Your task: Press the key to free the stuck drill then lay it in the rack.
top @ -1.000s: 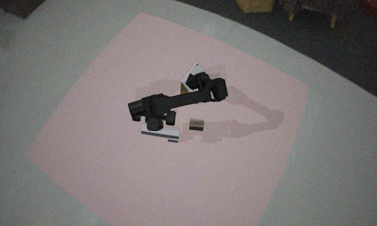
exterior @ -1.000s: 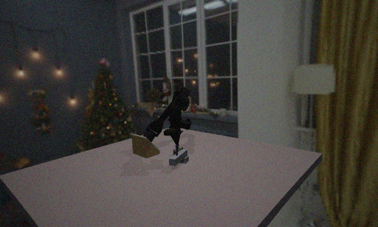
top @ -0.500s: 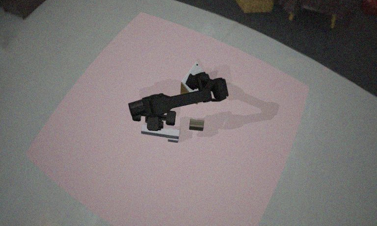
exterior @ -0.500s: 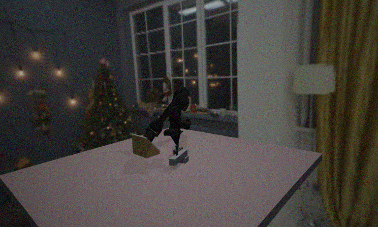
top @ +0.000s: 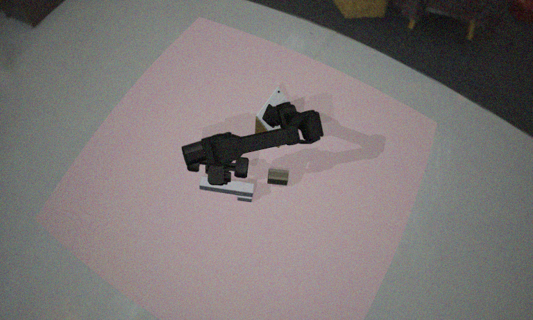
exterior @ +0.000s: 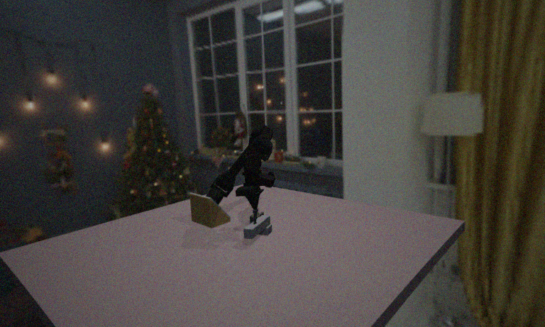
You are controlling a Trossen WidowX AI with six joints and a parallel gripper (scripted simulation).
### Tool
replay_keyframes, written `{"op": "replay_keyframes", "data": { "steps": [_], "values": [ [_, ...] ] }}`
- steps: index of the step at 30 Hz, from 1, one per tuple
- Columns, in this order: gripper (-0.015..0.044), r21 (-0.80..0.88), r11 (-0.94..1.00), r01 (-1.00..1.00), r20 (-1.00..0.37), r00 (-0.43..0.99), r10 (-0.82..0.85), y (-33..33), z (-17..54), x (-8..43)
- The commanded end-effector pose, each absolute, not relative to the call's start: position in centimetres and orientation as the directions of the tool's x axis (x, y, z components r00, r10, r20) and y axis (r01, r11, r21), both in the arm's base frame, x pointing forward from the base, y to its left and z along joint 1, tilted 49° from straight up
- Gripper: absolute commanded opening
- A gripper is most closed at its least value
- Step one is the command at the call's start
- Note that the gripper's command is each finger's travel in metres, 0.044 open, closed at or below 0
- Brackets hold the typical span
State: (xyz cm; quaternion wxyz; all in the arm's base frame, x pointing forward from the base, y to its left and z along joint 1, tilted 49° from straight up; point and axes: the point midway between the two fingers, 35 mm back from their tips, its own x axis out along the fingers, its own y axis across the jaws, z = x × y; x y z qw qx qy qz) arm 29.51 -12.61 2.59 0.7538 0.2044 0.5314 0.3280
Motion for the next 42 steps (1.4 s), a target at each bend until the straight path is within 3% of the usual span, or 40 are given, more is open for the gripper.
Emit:
{"op": "replay_keyframes", "data": {
  "steps": [1,12,22,26,29,34,38,42],
  "values": [
    [0.0,0.674,0.681,-0.285,-0.665,0.166,0.728,-11.1,0.6,29.5],
    [0.0,0.675,0.681,-0.285,-0.665,0.166,0.728,-10.8,0.3,29.7],
    [0.0263,0.674,0.682,-0.284,-0.667,0.165,0.727,-16.6,5.9,28.7],
    [0.0368,0.636,0.684,-0.356,-0.673,0.177,0.718,-15.3,5.9,29.1],
    [0.044,0.47,0.609,-0.639,-0.682,0.175,0.71,-11.0,7.0,29.6],
    [0.044,0.071,0.298,-0.952,-0.68,0.172,0.712,-3.6,8.5,28.7],
    [0.044,-0.264,-0.02,-0.964,-0.664,0.166,0.729,1.8,9.1,26.6],
    [0.044,-0.319,-0.076,-0.945,-0.66,0.164,0.733,2.6,9.1,26.2]
  ]
}}
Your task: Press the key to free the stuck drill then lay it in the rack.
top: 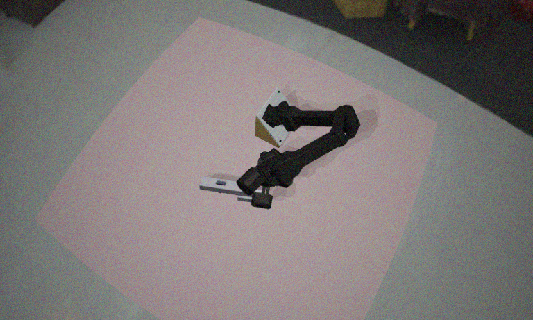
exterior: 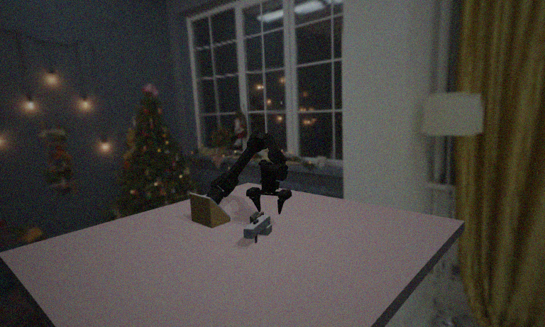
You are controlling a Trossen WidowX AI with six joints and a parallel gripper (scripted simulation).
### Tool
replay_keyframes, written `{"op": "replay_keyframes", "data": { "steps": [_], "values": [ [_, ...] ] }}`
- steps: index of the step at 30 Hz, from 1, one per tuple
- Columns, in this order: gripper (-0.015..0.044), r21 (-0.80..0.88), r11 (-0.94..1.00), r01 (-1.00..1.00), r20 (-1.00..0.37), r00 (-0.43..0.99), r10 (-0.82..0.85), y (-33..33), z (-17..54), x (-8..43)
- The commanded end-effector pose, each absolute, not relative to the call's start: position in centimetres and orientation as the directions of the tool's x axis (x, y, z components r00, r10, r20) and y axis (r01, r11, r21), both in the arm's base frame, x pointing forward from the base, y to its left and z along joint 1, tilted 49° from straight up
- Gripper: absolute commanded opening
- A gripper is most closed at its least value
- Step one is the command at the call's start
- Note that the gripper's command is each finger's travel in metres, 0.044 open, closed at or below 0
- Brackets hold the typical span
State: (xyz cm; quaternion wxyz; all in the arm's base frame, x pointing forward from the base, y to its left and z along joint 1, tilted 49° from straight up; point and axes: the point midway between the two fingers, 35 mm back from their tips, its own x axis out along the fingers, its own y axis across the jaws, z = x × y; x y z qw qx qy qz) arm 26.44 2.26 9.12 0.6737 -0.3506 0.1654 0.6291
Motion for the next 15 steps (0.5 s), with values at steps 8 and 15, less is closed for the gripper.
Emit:
{"op": "replay_keyframes", "data": {
  "steps": [8,15],
  "values": [
    [0.044,-0.319,-0.076,-0.945,-0.66,0.164,0.733,2.65,9.1,26.16],
    [0.044,-0.319,-0.076,-0.945,-0.66,0.164,0.733,2.83,8.76,26.29]
  ]
}}
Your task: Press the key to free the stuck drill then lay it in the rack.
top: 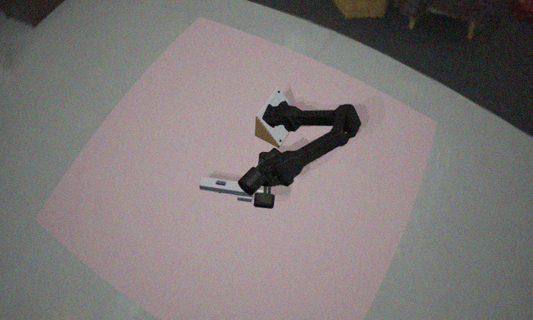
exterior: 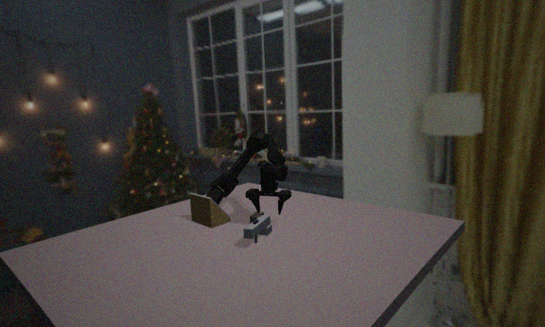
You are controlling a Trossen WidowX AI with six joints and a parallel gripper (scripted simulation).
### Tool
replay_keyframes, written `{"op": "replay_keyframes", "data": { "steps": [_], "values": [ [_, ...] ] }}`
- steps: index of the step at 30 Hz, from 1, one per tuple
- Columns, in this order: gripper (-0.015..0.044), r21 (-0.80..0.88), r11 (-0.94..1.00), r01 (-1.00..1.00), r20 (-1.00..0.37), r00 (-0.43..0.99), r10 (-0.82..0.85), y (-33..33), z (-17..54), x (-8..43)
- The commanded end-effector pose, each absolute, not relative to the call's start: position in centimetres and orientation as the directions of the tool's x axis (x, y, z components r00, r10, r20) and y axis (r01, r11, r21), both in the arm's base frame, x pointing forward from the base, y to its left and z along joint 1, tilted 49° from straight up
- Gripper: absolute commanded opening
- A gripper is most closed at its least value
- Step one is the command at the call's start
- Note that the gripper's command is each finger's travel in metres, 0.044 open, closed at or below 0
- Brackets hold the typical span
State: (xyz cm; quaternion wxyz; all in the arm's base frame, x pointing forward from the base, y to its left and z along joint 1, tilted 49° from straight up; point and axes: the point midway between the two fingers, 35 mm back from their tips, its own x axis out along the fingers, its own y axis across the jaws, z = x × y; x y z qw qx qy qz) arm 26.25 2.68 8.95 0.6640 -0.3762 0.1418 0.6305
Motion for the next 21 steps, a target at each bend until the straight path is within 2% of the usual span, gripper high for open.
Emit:
{"op": "replay_keyframes", "data": {
  "steps": [1,21],
  "values": [
    [0.044,-0.319,-0.076,-0.945,-0.66,0.164,0.733,2.9,8.6,26.3],
    [0.044,-0.32,-0.076,-0.945,-0.66,0.165,0.733,4.6,5.9,27.1]
  ]
}}
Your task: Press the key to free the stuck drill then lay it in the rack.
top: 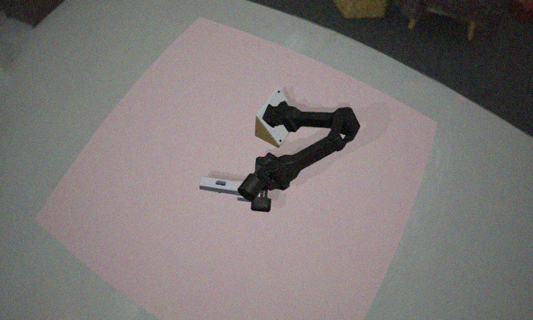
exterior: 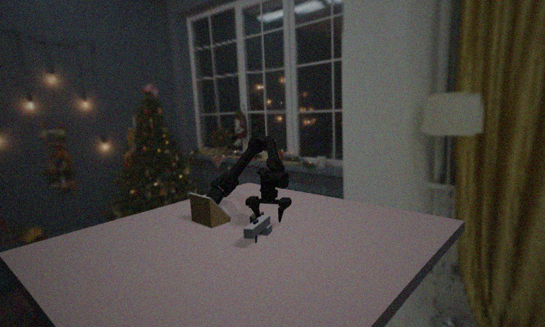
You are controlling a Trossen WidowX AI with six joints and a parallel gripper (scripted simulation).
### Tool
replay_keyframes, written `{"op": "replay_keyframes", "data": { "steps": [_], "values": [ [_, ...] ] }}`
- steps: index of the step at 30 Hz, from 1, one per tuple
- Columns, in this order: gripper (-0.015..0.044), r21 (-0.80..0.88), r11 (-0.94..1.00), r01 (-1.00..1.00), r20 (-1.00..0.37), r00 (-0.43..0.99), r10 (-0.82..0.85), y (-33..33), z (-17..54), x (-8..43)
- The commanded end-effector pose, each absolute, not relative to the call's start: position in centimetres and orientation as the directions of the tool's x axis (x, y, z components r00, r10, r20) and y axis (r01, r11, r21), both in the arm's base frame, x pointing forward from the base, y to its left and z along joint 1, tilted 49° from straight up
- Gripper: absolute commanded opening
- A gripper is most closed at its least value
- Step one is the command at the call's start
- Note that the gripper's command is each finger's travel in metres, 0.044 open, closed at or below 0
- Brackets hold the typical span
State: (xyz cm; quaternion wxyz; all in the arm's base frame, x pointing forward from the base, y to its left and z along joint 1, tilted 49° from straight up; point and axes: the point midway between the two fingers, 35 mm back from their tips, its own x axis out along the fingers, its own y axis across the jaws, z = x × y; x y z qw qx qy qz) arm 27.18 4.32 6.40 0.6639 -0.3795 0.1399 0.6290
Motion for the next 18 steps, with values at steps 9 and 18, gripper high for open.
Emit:
{"op": "replay_keyframes", "data": {
  "steps": [9,18],
  "values": [
    [0.044,-0.32,-0.075,-0.944,-0.659,0.165,0.734,5.35,4.9,27.35],
    [0.023,-0.328,-0.079,-0.941,-0.662,0.169,0.731,5.2,5.18,27.43]
  ]
}}
